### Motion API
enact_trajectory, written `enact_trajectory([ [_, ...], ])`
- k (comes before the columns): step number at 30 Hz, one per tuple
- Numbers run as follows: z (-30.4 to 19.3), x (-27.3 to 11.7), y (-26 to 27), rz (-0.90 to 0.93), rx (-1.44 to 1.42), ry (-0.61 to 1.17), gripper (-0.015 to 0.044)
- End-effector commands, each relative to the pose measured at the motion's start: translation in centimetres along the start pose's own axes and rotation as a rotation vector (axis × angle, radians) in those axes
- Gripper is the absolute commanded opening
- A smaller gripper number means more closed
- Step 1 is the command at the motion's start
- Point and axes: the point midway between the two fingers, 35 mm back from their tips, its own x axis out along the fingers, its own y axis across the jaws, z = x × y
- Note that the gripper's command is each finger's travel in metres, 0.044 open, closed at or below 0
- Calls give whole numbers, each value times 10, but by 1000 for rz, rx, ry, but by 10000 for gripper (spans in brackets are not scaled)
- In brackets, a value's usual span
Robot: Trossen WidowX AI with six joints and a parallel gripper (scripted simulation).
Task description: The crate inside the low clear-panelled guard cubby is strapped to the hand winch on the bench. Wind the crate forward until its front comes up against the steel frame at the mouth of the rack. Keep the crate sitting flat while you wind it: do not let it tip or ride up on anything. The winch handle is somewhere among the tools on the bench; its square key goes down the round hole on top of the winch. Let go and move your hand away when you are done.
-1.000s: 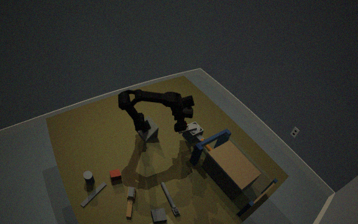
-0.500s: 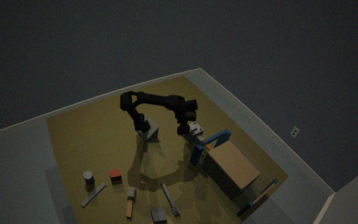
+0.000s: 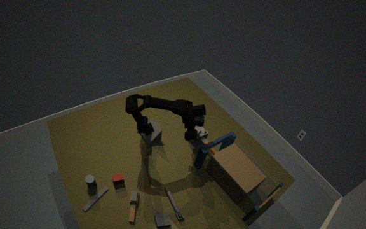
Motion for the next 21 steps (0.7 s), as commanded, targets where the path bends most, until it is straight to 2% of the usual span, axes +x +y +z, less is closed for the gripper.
enact_trajectory([
  [1,9,6,-6,-14,10,-8,0],
  [21,39,19,-14,-15,11,-10,0],
])
